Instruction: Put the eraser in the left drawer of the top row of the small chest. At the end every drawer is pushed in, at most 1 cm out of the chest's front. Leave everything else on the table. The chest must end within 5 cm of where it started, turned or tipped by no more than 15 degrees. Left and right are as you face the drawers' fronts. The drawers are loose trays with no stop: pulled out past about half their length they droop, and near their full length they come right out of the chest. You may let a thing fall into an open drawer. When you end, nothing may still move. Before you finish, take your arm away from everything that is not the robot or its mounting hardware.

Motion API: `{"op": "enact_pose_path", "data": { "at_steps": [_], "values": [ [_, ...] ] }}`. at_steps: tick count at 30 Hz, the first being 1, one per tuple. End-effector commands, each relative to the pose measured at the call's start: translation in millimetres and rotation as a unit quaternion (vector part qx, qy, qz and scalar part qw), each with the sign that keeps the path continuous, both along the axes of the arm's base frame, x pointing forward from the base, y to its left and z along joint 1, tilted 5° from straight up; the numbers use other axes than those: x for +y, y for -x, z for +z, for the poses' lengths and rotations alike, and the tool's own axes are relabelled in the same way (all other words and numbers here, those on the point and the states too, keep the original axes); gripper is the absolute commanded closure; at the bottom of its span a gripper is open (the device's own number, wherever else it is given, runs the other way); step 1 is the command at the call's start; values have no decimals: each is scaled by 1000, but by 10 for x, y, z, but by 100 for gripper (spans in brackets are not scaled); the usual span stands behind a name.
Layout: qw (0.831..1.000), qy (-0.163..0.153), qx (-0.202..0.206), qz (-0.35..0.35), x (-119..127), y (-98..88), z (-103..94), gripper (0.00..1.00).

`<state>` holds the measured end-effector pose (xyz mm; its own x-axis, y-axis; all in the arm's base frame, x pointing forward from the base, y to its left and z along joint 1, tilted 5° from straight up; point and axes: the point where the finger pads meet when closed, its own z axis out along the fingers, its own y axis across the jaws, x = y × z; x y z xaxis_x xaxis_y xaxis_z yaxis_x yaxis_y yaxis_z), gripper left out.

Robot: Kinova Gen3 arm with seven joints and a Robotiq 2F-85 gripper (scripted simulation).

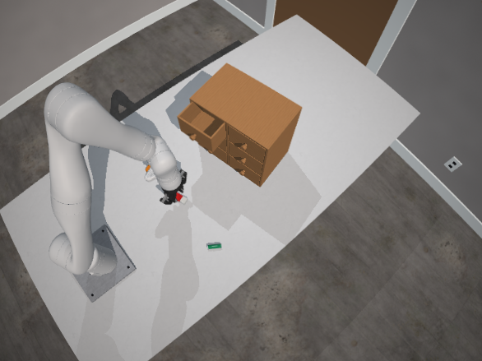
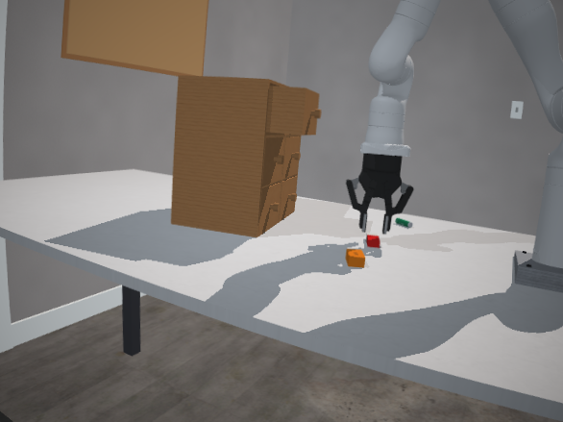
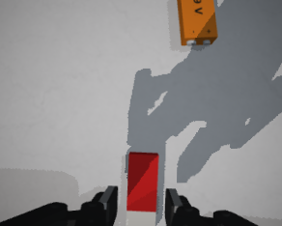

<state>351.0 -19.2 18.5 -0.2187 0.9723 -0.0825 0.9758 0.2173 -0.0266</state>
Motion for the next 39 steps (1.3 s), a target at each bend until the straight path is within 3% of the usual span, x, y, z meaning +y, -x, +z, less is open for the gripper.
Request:
{"op": "enact_pose_path", "data": {
  "at_steps": [1,28,39],
  "values": [
    [1000,0,-1,0,-3,8,-6,62],
    [1000,1,-2,0,-14,3,-25,62],
    [1000,1,-2,-2,-41,6,-202,62]
  ]
}}
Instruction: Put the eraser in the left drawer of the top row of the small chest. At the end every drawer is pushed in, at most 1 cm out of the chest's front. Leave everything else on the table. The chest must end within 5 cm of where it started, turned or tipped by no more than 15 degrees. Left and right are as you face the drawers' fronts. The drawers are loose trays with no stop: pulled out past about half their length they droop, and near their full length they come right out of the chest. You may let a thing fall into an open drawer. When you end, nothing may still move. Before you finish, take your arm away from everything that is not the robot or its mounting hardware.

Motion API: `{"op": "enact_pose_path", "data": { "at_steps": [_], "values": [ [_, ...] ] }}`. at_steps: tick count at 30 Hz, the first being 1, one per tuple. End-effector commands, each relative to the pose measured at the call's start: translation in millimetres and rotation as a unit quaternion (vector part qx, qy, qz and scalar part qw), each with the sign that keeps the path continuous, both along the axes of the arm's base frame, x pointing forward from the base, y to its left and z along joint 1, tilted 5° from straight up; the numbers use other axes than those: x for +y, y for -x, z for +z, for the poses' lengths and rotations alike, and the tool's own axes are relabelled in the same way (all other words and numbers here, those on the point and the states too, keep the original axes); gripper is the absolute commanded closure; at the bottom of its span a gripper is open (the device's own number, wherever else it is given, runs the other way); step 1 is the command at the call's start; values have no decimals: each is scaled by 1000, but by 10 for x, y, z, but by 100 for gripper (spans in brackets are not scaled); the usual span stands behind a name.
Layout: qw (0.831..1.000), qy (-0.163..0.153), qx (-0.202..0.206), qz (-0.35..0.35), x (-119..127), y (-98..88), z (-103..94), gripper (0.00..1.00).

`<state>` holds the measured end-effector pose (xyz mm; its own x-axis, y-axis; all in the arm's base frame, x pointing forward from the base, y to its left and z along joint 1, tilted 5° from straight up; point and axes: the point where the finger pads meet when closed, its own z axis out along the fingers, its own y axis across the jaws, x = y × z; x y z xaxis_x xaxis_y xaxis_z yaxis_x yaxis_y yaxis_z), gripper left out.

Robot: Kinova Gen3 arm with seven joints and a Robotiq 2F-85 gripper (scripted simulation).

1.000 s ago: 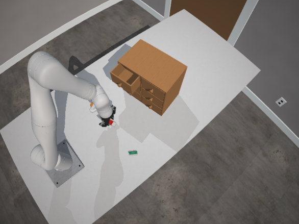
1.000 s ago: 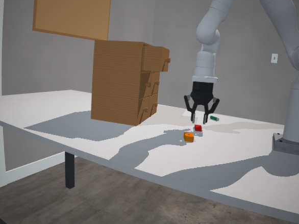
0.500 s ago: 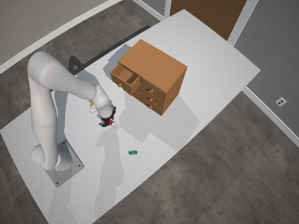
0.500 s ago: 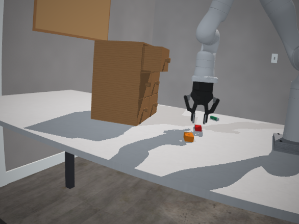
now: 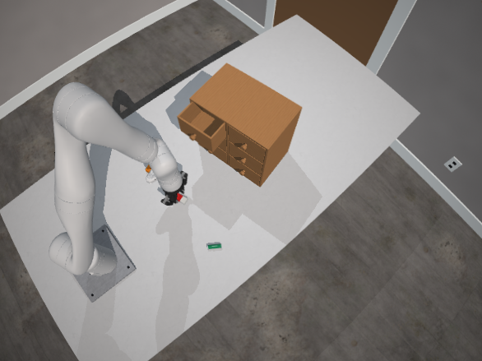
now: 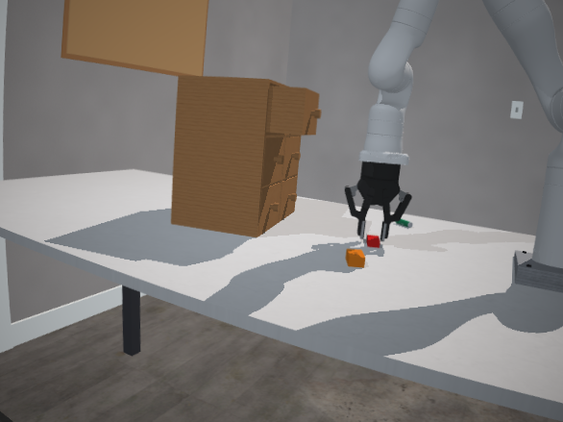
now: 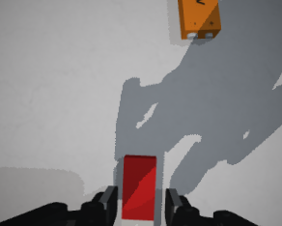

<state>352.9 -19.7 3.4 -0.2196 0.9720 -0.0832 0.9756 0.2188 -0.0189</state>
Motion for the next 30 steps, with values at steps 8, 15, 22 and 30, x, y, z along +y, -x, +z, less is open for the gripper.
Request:
{"op": "enact_pose_path", "data": {
  "at_steps": [8,15,22,30],
  "values": [
    [1000,1,5,0,-15,39,-58,62],
    [1000,1,5,0,-15,39,-58,62],
    [1000,1,5,0,-15,39,-58,62],
    [1000,1,5,0,-15,38,-57,81]
  ]
}}
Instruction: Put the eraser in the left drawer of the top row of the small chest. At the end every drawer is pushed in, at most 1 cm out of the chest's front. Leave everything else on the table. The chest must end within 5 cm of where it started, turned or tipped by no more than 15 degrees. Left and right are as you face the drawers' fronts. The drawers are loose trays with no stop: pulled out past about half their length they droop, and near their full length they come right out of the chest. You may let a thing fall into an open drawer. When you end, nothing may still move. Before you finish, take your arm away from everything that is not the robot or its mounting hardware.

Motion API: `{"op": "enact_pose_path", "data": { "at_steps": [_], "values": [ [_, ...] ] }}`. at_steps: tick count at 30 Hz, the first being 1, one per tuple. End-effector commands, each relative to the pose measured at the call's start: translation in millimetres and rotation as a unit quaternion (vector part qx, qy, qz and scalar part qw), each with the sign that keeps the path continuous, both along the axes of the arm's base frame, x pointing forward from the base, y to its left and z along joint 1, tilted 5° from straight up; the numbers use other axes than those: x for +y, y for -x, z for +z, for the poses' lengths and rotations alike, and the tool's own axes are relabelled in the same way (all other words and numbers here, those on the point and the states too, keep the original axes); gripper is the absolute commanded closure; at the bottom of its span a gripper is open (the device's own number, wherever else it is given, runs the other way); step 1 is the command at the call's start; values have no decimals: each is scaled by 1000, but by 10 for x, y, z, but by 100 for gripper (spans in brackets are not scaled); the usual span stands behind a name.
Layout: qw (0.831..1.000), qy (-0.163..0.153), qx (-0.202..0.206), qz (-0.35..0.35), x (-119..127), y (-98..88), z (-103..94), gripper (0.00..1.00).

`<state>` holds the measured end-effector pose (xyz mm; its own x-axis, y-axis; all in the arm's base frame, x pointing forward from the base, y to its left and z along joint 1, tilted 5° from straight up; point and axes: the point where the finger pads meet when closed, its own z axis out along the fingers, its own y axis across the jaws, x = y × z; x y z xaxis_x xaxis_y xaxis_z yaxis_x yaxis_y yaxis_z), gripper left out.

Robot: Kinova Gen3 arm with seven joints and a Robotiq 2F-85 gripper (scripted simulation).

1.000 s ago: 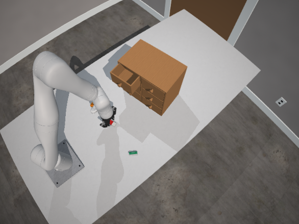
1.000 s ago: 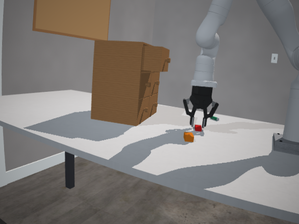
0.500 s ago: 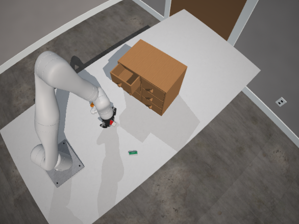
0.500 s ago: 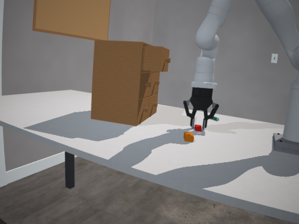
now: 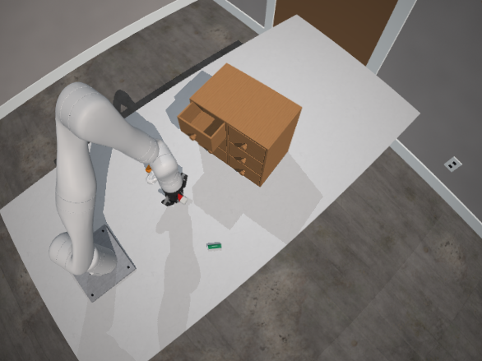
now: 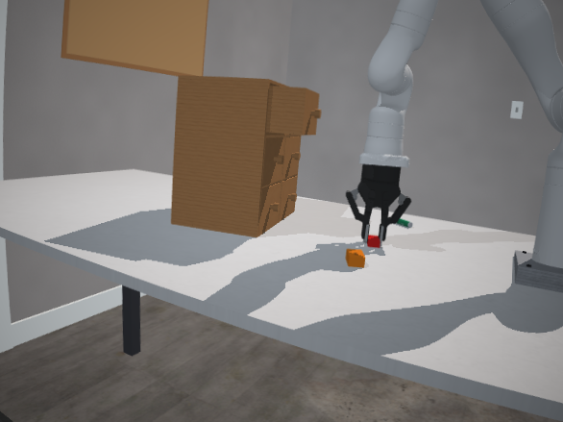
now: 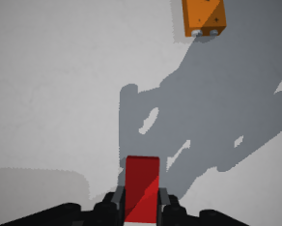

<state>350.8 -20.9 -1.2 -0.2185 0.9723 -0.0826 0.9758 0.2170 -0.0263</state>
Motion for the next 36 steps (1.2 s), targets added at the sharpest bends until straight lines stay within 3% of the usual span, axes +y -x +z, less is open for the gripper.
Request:
{"op": "enact_pose_path", "data": {
  "at_steps": [1,19,27,36],
  "values": [
    [1000,0,1,0,-3,17,-12,81],
    [1000,-1,3,0,8,26,14,81],
    [1000,-2,-1,1,27,-11,182,81],
    [1000,0,-1,-2,52,-11,657,81]
  ]
}}
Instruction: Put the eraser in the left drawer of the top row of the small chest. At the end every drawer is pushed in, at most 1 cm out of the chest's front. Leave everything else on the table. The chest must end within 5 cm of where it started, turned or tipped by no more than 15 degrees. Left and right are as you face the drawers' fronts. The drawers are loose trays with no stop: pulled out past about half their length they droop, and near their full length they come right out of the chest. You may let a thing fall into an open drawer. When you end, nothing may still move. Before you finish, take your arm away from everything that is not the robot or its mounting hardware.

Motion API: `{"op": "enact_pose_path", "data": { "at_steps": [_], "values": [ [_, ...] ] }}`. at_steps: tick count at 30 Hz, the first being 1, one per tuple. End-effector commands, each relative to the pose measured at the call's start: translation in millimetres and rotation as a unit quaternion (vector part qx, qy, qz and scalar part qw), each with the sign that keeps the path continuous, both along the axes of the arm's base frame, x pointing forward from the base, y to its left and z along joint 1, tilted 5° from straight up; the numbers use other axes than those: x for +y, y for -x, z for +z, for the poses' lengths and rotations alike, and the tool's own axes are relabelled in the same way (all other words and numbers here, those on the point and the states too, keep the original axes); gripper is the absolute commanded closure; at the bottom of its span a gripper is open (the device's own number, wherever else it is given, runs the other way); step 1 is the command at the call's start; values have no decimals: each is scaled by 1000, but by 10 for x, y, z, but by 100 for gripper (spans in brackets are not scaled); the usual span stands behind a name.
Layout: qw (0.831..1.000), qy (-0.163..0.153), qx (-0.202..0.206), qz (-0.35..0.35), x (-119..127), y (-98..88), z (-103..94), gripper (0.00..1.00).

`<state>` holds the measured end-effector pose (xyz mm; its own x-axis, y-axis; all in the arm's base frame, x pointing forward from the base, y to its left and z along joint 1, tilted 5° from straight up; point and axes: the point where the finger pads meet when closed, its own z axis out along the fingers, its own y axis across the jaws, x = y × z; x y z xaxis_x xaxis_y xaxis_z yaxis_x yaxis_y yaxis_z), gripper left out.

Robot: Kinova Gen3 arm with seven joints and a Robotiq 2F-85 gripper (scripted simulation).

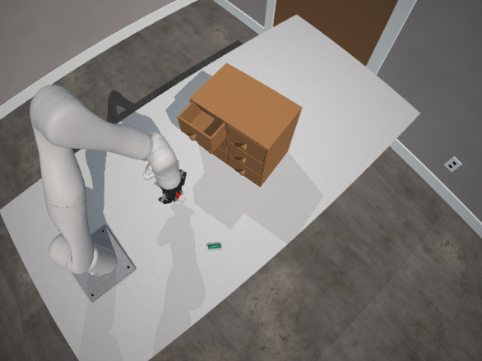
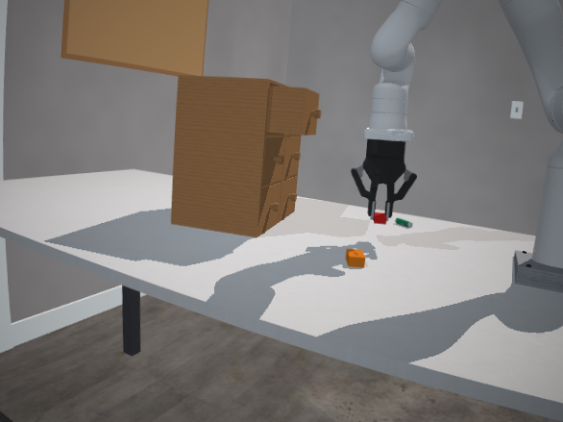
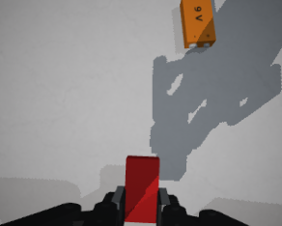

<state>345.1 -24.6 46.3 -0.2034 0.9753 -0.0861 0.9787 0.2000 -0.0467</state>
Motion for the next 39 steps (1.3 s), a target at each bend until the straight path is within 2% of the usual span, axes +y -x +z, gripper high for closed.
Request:
{"op": "enact_pose_path", "data": {
  "at_steps": [1,6,13,29,39],
  "values": [
    [1000,-4,-10,7,93,-67,235,81],
    [1000,-3,-10,7,109,-68,443,81],
    [1000,-6,-11,8,130,-70,529,81],
    [1000,-5,-8,21,123,-67,525,81],
    [993,-6,5,117,99,-91,510,81]
  ]
}}
